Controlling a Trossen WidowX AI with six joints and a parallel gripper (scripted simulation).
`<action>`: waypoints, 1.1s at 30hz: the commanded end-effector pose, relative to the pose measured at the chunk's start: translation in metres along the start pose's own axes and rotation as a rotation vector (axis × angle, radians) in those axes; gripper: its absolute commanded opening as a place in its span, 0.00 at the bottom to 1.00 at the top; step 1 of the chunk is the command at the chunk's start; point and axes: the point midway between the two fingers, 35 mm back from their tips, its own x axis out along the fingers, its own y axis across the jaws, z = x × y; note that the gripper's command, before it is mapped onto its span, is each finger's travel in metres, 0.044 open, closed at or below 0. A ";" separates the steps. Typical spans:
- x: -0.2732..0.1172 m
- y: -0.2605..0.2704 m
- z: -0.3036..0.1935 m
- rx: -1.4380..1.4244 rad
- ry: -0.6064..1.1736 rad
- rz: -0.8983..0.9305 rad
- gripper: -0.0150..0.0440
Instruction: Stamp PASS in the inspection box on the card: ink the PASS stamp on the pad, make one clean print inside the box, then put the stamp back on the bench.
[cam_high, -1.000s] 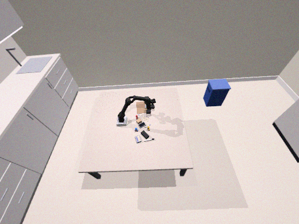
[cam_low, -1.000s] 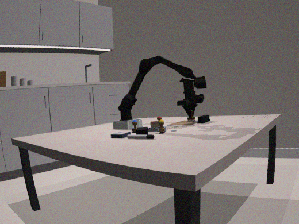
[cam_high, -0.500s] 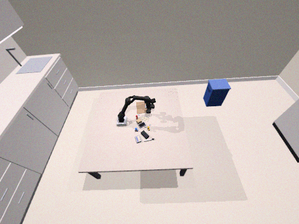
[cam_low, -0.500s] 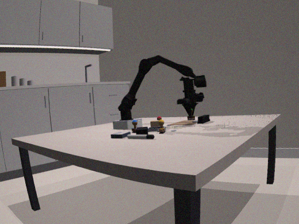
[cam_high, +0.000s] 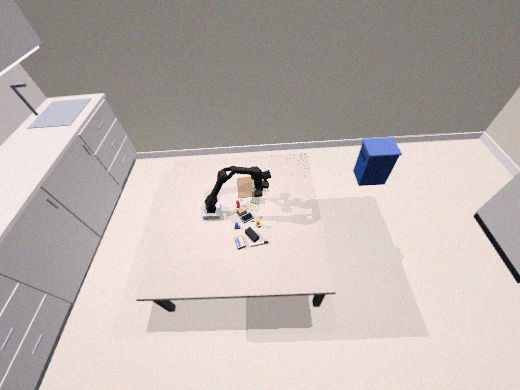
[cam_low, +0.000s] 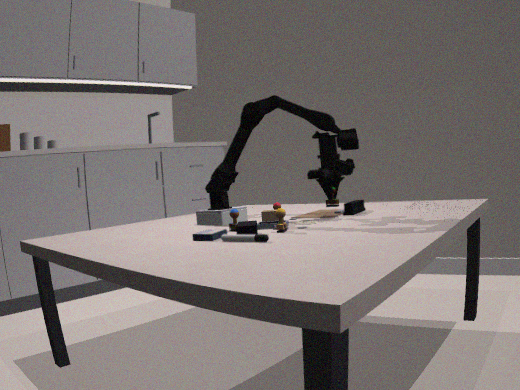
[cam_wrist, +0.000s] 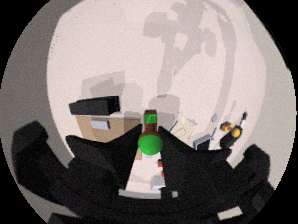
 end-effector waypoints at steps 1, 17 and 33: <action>-0.003 0.001 0.000 -0.004 0.000 0.007 0.25; -0.011 0.001 0.000 -0.004 0.001 0.009 0.25; -0.019 0.001 -0.001 -0.004 0.001 0.010 0.25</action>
